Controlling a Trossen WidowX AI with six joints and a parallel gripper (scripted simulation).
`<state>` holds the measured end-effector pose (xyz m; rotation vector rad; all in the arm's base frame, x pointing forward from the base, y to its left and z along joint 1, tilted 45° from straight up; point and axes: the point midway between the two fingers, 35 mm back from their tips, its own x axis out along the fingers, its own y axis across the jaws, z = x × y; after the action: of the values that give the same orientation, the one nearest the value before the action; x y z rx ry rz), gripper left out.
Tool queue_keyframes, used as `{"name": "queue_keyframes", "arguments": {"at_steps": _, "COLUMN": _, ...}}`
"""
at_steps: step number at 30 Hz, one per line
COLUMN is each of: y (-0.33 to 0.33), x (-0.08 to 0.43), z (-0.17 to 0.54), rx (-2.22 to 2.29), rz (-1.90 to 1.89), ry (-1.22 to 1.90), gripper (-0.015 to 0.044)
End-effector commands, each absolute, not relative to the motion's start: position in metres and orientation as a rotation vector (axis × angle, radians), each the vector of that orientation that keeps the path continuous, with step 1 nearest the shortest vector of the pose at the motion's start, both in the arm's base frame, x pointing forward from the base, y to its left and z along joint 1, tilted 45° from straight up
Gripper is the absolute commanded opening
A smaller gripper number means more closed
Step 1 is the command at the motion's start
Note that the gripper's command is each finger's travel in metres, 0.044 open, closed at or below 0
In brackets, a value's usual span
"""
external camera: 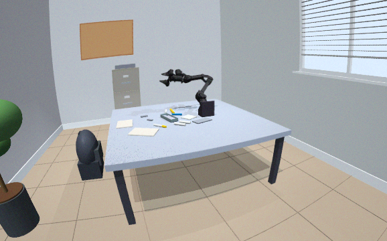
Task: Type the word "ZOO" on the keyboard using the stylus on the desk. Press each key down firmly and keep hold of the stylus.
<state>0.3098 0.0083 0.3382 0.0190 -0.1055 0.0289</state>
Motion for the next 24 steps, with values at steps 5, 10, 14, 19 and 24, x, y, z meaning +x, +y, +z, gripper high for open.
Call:
{"name": "queue_keyframes", "arguments": {"at_steps": 5, "y": 0.010, "x": 0.344, "z": 0.288, "rx": 0.055, "rz": -0.015, "ry": 0.126, "gripper": 0.0309}}
{"name": "queue_keyframes", "arguments": {"at_steps": 10, "y": 0.014, "x": 0.373, "z": 0.210, "rx": 0.046, "rz": -0.096, "ry": 0.454, "gripper": 0.0177}}
{"name": "queue_keyframes", "arguments": {"at_steps": 14, "y": 0.018, "x": 0.380, "z": 0.148, "rx": -0.022, "rz": -0.169, "ry": 0.711, "gripper": 0.0072}}
{"name": "queue_keyframes", "arguments": {"at_steps": 19, "y": 0.019, "x": 0.373, "z": 0.079, "rx": -0.156, "rz": -0.268, "ry": 1.005, "gripper": 0.0000}}
{"name": "queue_keyframes", "arguments": {"at_steps": 24, "y": 0.017, "x": 0.354, "z": 0.022, "rx": -0.348, "rz": -0.367, "ry": 1.263, "gripper": 0.0000}}
